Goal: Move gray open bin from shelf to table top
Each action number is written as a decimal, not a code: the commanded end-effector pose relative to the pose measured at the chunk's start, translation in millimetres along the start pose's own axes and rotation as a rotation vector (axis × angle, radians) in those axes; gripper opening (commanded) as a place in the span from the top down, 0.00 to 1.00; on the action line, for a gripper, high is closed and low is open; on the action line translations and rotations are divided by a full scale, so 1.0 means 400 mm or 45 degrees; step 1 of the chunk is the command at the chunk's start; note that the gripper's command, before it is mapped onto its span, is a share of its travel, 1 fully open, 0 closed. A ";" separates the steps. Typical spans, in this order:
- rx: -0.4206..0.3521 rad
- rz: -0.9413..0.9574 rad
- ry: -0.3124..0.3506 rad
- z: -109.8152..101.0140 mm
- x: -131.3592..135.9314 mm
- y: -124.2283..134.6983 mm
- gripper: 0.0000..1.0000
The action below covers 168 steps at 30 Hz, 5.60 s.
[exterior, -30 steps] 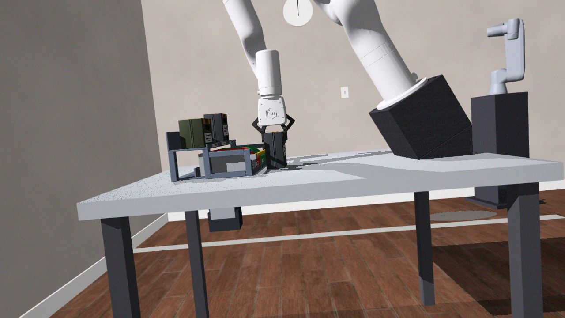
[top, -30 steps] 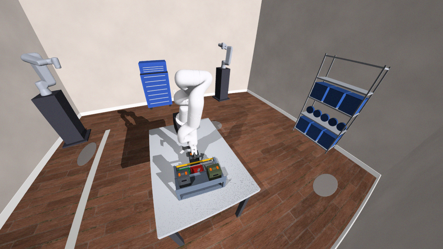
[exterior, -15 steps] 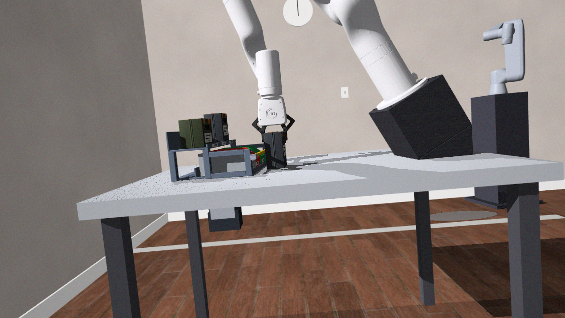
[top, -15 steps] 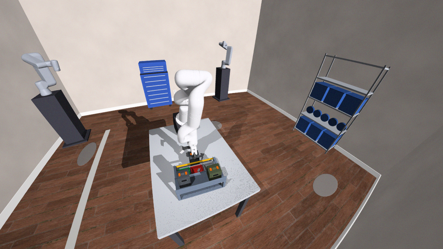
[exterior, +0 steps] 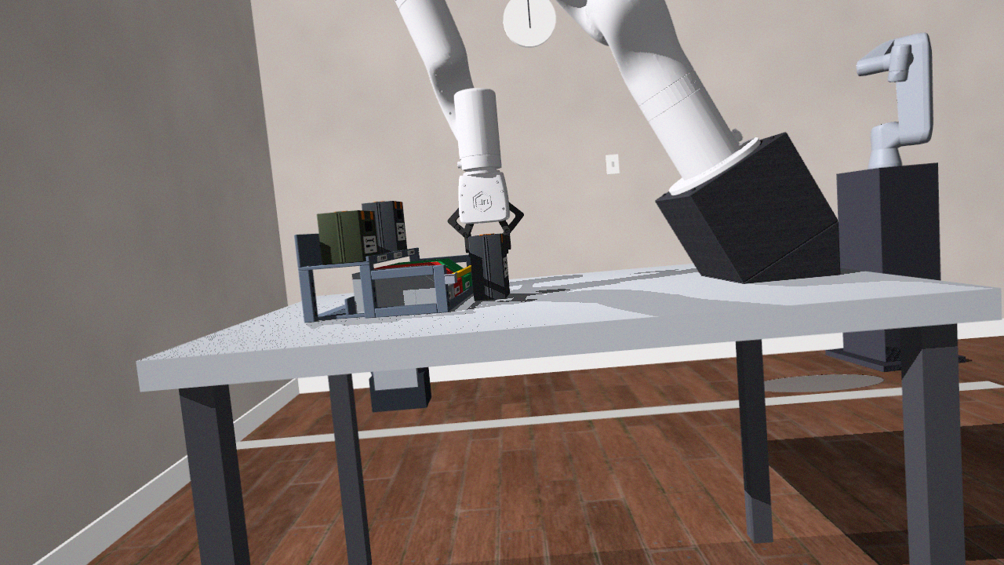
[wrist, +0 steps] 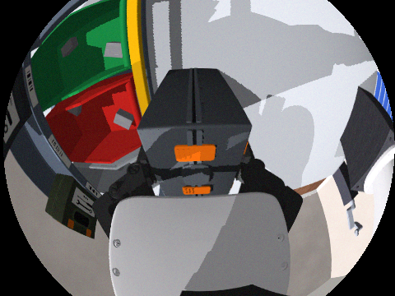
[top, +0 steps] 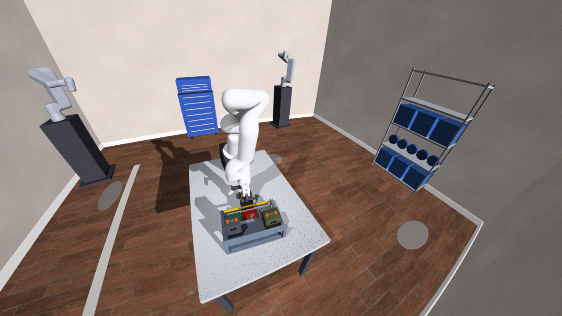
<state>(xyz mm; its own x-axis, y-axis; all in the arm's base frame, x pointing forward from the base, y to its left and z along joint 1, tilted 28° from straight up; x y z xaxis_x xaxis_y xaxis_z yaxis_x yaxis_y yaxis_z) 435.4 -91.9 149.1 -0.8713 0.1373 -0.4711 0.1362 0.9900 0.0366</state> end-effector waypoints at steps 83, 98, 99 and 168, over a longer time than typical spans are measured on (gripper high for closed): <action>0.000 0.000 -0.001 -0.057 -0.001 0.000 1.00; 0.000 0.000 -0.001 -0.054 -0.001 0.000 1.00; 0.000 0.000 -0.001 -0.054 -0.001 0.000 1.00; 0.001 0.000 -0.001 -0.054 0.107 -0.300 1.00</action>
<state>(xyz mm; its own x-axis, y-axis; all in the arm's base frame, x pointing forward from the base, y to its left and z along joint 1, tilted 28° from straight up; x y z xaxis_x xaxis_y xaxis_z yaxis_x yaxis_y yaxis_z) 371.4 -203.9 143.1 -0.8714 0.1374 -0.4710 0.1363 0.9900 0.0366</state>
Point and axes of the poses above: the point where the finger pads meet when closed, its own z axis out along the fingers, its own x axis across the jaws, y = z × x, the point moved 4 cm from there along -z, back along the fingers, and after that the axes turned 5 degrees about -z, right-handed, at the moved point
